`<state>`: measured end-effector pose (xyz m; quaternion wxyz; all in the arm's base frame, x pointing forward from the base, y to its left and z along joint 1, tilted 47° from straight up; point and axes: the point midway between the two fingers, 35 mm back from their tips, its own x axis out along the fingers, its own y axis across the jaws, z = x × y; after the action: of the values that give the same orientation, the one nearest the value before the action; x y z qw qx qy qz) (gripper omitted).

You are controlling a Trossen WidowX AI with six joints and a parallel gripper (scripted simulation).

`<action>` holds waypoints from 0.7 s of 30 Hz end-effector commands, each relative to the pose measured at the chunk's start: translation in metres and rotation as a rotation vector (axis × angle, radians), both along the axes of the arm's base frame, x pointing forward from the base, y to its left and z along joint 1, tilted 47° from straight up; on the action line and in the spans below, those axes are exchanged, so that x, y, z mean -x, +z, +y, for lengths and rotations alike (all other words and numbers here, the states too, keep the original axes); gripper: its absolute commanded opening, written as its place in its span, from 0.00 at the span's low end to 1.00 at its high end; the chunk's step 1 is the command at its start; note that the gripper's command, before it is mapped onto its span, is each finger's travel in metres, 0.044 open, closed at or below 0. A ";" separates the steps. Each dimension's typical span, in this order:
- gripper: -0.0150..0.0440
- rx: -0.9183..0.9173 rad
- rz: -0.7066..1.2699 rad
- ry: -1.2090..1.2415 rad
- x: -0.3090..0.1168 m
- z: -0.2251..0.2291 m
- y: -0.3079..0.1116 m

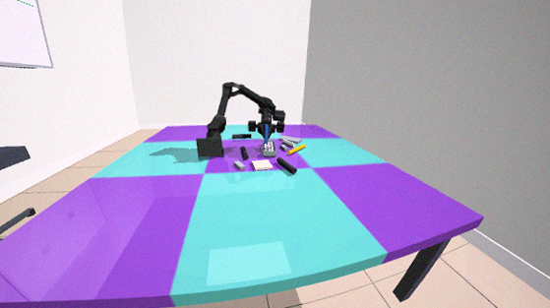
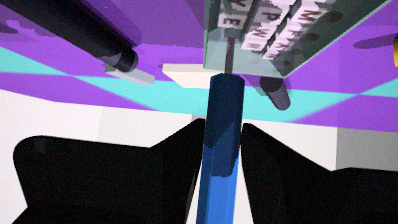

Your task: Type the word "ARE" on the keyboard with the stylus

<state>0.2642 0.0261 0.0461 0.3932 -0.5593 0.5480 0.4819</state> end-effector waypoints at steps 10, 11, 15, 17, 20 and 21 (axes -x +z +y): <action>0.39 -0.003 -0.002 -0.004 0.001 0.005 -0.004; 0.39 -0.003 -0.002 -0.004 0.001 0.005 -0.005; 0.39 -0.003 -0.002 -0.004 0.001 0.006 -0.006; 0.39 -0.003 -0.002 -0.004 0.001 0.006 -0.005; 0.39 -0.003 -0.002 -0.004 0.001 0.005 -0.005; 0.39 -0.003 -0.002 -0.004 0.001 0.005 -0.005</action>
<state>0.2633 0.0308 0.0414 0.3932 -0.5594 0.5484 0.4814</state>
